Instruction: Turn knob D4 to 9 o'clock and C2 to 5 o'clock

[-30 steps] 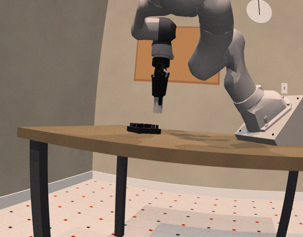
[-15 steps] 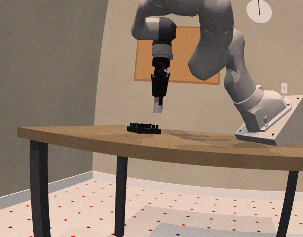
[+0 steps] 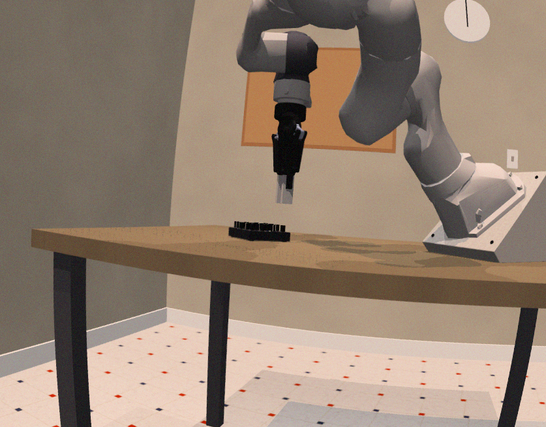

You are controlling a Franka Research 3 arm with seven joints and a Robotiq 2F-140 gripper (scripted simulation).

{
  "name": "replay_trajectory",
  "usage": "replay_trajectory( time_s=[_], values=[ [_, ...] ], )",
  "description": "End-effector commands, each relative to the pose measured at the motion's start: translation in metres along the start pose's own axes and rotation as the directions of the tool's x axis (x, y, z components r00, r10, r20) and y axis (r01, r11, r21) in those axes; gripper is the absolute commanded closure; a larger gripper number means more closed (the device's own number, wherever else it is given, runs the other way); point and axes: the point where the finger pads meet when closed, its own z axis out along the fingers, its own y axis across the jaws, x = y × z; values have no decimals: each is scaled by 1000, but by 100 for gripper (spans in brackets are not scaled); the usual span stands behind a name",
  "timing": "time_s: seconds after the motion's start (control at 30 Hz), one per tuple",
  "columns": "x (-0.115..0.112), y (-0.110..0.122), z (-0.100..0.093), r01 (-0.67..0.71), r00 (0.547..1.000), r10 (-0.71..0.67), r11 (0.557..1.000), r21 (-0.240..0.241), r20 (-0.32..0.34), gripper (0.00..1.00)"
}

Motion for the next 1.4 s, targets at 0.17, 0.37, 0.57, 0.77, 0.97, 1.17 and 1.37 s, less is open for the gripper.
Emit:
replay_trajectory(
  time_s=[0.17, 0.37, 0.57, 0.77, 0.97, 1.17, 1.37],
  values=[
    [2, 1, 1, 3, 1000, -3, 1000, -2, -1, 88],
    [2, 1, 3, 3, 1000, -3, 1000, -2, -1, 88],
    [2, 1, 7, 4, 1000, -4, 1000, -1, -1, 88],
    [2, 0, 12, 4, 1000, -4, 1000, -1, -1, 88],
    [2, 0, 20, 4, 1000, -4, 1000, -1, -1, 88],
    [2, 0, 26, 4, 1000, -4, 1000, -1, -1, 88],
    [2, 0, 33, 4, 1000, -4, 1000, -1, -1, 88]
  ],
)
